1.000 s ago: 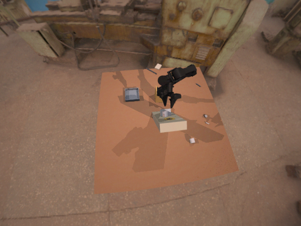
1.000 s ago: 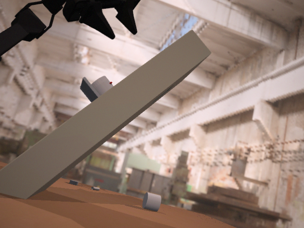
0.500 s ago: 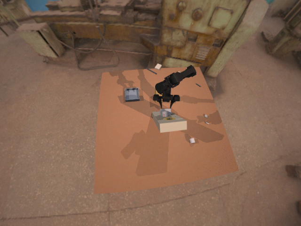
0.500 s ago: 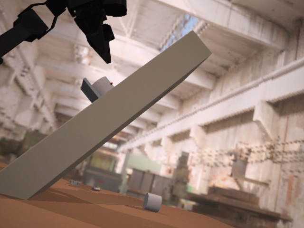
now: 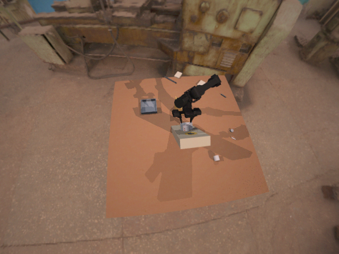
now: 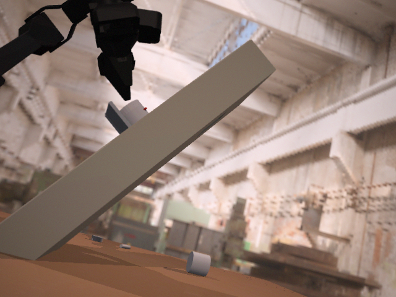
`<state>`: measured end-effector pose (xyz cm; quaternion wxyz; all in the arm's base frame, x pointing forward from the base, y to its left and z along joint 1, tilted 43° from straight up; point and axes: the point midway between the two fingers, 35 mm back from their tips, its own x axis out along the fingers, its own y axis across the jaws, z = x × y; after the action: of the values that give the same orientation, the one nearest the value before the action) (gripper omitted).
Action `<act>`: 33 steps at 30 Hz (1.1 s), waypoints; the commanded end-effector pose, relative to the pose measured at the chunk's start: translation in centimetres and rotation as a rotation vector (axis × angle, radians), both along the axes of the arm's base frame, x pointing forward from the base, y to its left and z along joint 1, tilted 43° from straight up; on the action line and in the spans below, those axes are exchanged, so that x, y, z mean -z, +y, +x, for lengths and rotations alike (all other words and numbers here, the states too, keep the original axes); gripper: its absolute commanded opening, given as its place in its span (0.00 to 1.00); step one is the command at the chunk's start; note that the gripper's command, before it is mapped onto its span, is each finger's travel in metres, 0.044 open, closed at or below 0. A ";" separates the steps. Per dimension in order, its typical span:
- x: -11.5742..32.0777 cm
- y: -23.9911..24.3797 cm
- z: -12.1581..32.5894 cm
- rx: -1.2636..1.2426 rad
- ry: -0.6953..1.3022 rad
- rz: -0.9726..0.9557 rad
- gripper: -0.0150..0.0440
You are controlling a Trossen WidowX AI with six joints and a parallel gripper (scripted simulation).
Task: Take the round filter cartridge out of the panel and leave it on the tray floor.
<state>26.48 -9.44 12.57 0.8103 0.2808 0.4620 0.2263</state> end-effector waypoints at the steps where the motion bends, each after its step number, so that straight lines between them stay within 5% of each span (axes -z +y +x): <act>1: 0.6 0.5 0.1 -0.002 0.011 0.003 0.77; 24: 2.5 2.7 1.6 -0.002 0.007 0.006 0.77; 26: 2.3 2.4 1.6 -0.004 0.003 -0.005 0.68; 33: 2.3 2.4 1.6 -0.004 0.003 -0.005 0.60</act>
<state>28.11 -7.01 10.25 0.8094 0.2798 0.4640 0.2265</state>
